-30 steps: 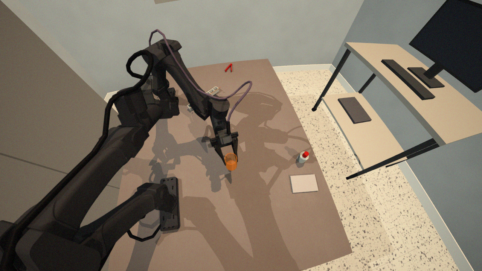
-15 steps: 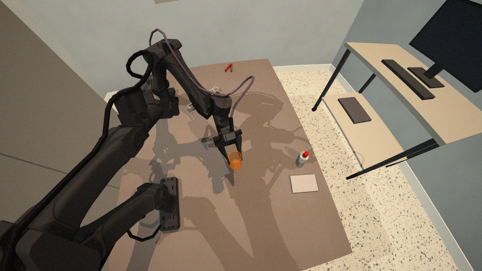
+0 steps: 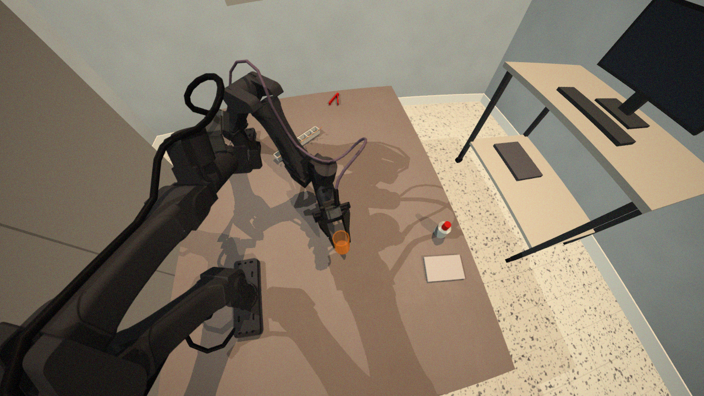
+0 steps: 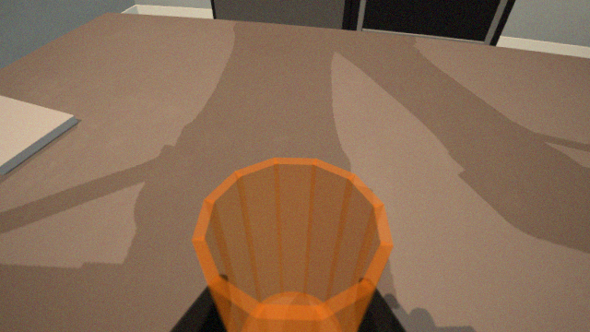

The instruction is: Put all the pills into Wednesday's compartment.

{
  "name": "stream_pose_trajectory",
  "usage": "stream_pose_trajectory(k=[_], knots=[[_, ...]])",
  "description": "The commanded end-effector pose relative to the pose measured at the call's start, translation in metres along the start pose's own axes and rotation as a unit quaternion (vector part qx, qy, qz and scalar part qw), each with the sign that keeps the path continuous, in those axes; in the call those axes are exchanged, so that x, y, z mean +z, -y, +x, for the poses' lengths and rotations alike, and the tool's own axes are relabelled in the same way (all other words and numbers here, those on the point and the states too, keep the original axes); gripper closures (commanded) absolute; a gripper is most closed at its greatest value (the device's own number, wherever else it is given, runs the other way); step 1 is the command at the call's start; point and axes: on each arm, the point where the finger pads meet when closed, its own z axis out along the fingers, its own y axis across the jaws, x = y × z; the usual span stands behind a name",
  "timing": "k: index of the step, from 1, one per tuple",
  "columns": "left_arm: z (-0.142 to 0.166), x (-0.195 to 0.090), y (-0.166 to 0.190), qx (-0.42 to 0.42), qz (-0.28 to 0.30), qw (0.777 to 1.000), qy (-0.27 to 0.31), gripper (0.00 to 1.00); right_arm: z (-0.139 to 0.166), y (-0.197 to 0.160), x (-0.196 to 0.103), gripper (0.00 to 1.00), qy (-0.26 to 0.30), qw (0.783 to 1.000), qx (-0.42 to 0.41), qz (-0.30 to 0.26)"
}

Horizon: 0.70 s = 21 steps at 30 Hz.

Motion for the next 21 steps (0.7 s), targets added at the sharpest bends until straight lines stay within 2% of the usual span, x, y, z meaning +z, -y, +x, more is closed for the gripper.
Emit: stream_pose_trajectory(k=[1, 21], knots=[[-0.016, 0.004, 0.0, 0.019, -0.002, 0.999, 0.032, 0.64, -0.008, -0.001, -0.004, 0.0, 0.014, 1.0, -0.002, 0.001], [0.003, 0.008, -0.001, 0.023, -0.002, 0.999, 0.036, 0.64, -0.008, -0.001, -0.004, 0.0, 0.014, 1.0, -0.002, 0.001]])
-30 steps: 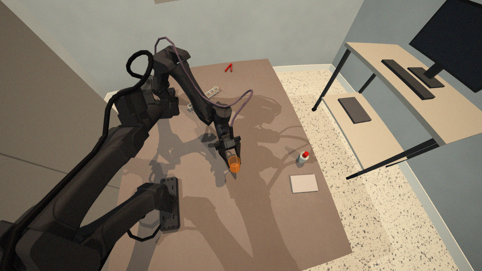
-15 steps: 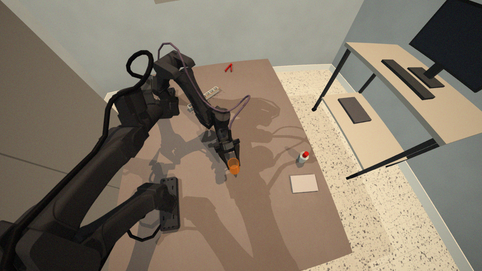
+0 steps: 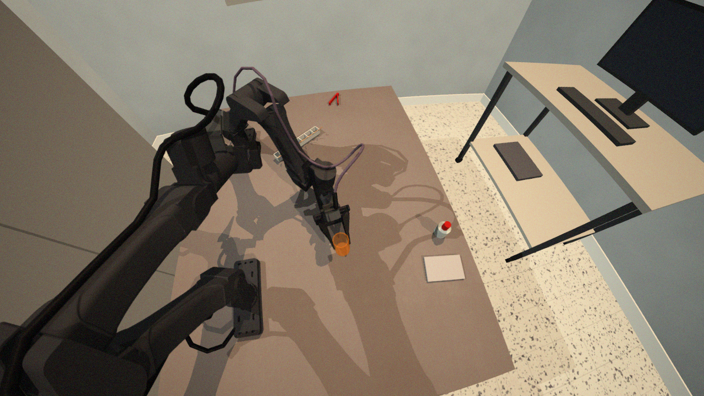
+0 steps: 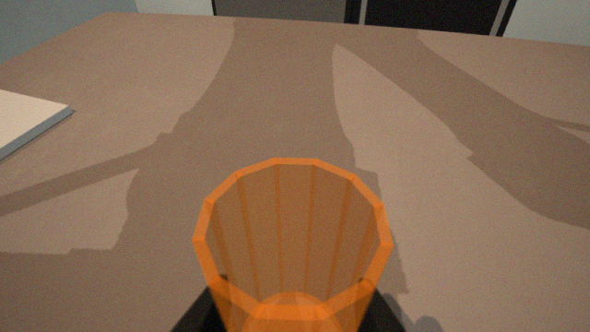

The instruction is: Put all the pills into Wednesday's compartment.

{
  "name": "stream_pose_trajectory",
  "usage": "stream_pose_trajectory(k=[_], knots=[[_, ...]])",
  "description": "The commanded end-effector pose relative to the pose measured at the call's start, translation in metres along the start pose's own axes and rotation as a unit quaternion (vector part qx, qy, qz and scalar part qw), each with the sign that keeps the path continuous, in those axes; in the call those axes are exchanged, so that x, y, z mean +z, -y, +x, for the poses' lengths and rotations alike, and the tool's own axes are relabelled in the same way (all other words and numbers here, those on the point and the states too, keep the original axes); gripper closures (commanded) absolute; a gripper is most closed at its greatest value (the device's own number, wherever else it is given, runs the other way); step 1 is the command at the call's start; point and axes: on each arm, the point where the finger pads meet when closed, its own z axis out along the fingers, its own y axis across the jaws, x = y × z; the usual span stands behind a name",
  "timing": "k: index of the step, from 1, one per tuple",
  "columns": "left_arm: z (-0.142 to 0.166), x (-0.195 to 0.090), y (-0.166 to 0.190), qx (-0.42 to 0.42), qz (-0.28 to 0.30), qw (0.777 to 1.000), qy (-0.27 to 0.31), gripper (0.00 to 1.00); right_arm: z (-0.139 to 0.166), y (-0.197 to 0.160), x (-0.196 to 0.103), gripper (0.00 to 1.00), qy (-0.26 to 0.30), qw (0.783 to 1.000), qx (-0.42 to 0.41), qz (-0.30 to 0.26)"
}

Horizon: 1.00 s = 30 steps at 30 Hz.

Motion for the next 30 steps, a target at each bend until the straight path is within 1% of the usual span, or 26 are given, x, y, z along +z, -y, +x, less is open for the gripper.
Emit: stream_pose_trajectory(k=[1, 14, 15, 18, 19, 30], knots=[[-0.0131, 0.0059, -0.0016, 0.015, -0.001, 1.0, 0.024, 0.64, -0.0083, -0.0005, -0.0041, 0.0, 0.014, 1.0, -0.002, 0.001], [-0.0034, 0.0073, -0.0013, 0.012, 0.0, 1.0, 0.019, 0.64, -0.0083, -0.0005, -0.0041, 0.0, 0.014, 1.0, -0.002, 0.001], [-0.0041, 0.0025, -0.0012, 0.012, 0.0, 1.0, 0.018, 0.64, -0.0083, -0.0005, -0.0041, 0.0, 0.014, 1.0, -0.002, 0.001], [-0.0038, 0.0006, -0.0009, 0.012, -0.001, 1.0, 0.018, 0.64, -0.0083, -0.0005, -0.0041, 0.0, 0.014, 1.0, -0.002, 0.001], [-0.0038, 0.0006, -0.0009, 0.012, -0.001, 1.0, 0.018, 0.53, -0.0083, -0.0005, -0.0041, 0.0, 0.014, 1.0, -0.002, 0.001], [-0.0038, 0.0006, -0.0009, 0.012, -0.001, 1.0, 0.018, 0.52, -0.0083, -0.0005, -0.0041, 0.0, 0.014, 1.0, -0.002, 0.001]])
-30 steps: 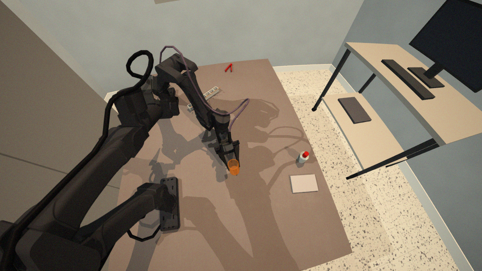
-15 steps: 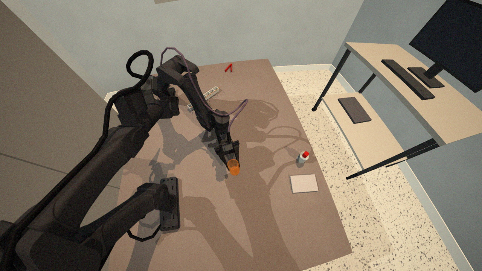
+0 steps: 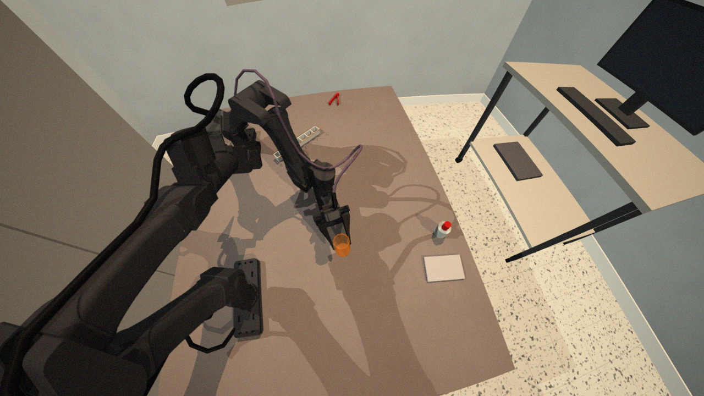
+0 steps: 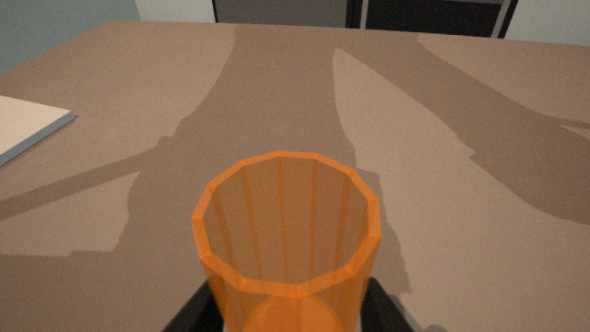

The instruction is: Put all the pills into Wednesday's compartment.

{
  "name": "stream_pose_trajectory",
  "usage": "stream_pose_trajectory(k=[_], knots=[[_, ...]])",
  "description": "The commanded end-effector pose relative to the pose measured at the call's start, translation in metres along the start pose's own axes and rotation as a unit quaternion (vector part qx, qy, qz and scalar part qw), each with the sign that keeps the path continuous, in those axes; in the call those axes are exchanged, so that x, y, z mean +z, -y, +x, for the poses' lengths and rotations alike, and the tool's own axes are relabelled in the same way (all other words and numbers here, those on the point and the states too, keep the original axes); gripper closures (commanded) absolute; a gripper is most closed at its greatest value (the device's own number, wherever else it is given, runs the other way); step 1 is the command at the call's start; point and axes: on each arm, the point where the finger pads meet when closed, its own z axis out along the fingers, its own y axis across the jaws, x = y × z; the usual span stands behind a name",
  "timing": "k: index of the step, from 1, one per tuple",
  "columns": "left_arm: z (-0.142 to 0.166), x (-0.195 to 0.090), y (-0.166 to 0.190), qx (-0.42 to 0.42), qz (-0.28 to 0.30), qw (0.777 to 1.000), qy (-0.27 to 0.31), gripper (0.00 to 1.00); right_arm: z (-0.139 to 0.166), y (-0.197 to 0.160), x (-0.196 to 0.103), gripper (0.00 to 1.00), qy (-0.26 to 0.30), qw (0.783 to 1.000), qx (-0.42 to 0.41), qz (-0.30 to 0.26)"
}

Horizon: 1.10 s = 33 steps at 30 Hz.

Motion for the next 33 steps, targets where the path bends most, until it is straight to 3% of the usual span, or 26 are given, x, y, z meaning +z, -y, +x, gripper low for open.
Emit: stream_pose_trajectory(k=[1, 5, 6, 9, 15, 26, 33], knots=[[-0.006, 0.0, -0.001, 0.005, 0.0, 1.0, 0.007, 0.52, -0.008, -0.001, -0.004, 0.0, 0.014, 1.0, -0.002, 0.001], [-0.006, 0.0, -0.001, 0.005, 0.0, 1.0, 0.007, 0.52, -0.008, -0.001, -0.004, 0.0, 0.014, 1.0, -0.002, 0.001], [-0.006, 0.0, -0.001, 0.005, 0.0, 1.0, 0.007, 0.44, -0.008, -0.001, -0.004, 0.0, 0.014, 1.0, -0.002, 0.001], [-0.01, -0.011, -0.002, 0.01, 0.001, 1.0, 0.009, 0.44, -0.008, -0.001, -0.004, 0.0, 0.014, 1.0, -0.002, 0.001], [-0.008, -0.067, -0.002, -0.006, 0.003, 1.0, -0.015, 0.44, -0.008, -0.001, -0.004, 0.0, 0.014, 1.0, -0.002, 0.001], [-0.009, -0.068, 0.001, -0.006, 0.006, 1.0, -0.015, 0.44, -0.008, -0.001, -0.004, 0.0, 0.014, 1.0, -0.002, 0.001], [-0.019, -0.082, -0.01, -0.01, -0.025, 1.0, -0.01, 0.44, -0.008, -0.001, -0.004, 0.0, 0.014, 1.0, -0.002, 0.001]])
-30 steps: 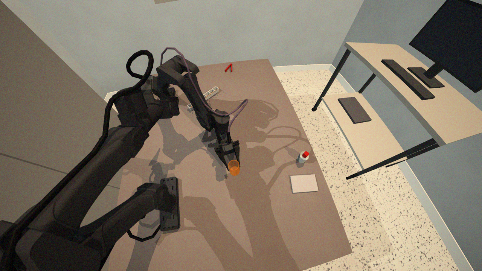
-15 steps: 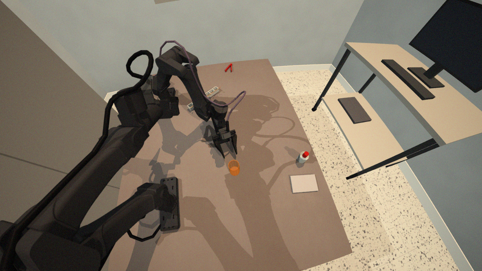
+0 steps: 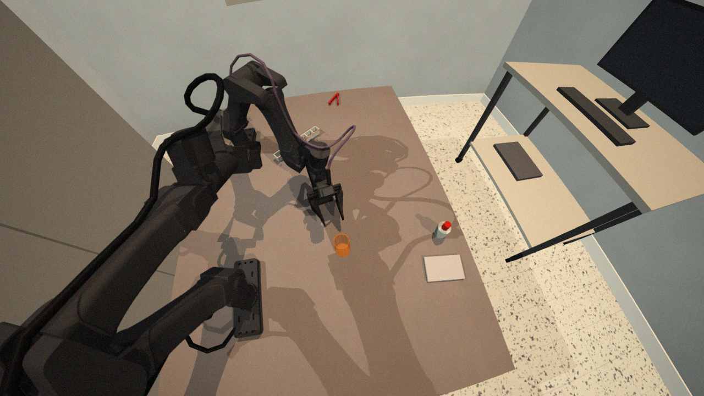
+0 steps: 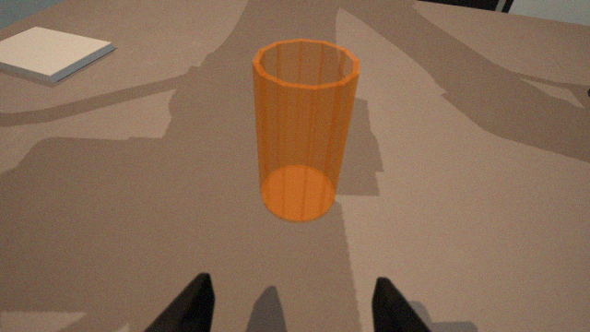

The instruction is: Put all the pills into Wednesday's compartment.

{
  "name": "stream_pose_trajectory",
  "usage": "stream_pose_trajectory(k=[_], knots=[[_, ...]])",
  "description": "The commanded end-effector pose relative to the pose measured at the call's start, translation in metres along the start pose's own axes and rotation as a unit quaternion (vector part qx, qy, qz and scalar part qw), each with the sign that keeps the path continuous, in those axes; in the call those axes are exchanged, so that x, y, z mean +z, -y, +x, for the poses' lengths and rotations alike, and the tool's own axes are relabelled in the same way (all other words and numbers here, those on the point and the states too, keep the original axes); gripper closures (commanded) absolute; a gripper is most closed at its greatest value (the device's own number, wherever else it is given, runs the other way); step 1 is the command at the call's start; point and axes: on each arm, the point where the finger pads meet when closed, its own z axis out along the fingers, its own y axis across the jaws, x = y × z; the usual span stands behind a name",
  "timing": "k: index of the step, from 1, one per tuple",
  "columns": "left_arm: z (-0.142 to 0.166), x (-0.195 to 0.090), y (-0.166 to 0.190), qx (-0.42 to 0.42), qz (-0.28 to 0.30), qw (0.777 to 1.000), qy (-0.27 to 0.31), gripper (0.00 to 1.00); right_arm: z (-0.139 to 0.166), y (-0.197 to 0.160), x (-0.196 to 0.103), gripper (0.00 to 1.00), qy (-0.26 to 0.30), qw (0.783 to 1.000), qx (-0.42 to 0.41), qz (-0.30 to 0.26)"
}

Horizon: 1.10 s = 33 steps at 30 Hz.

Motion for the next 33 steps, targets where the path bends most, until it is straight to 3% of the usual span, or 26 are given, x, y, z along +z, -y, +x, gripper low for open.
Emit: stream_pose_trajectory(k=[1, 8, 16, 18, 25, 33], knots=[[-0.029, -0.009, -0.008, 0.018, -0.017, 0.999, 0.027, 0.44, -0.008, -0.001, -0.004, 0.0, 0.014, 1.0, -0.002, 0.001], [-0.048, -0.043, -0.016, 0.008, -0.066, 0.997, 0.031, 0.44, -0.008, -0.001, -0.004, 0.0, 0.014, 1.0, -0.002, 0.001], [-0.085, -0.106, -0.033, -0.007, -0.16, 0.986, 0.041, 0.44, -0.008, -0.001, -0.004, 0.0, 0.014, 1.0, -0.002, 0.001], [-0.085, -0.106, -0.033, -0.007, -0.16, 0.986, 0.041, 0.44, -0.008, -0.001, -0.004, 0.0, 0.014, 1.0, -0.002, 0.001], [-0.125, -0.167, -0.049, -0.016, -0.249, 0.967, 0.057, 0.44, -0.008, -0.001, -0.004, 0.0, 0.014, 1.0, -0.002, 0.001], [-0.186, -0.247, -0.071, -0.022, -0.364, 0.927, 0.083, 0.44, -0.008, -0.001, -0.004, 0.0, 0.014, 1.0, -0.002, 0.001]])
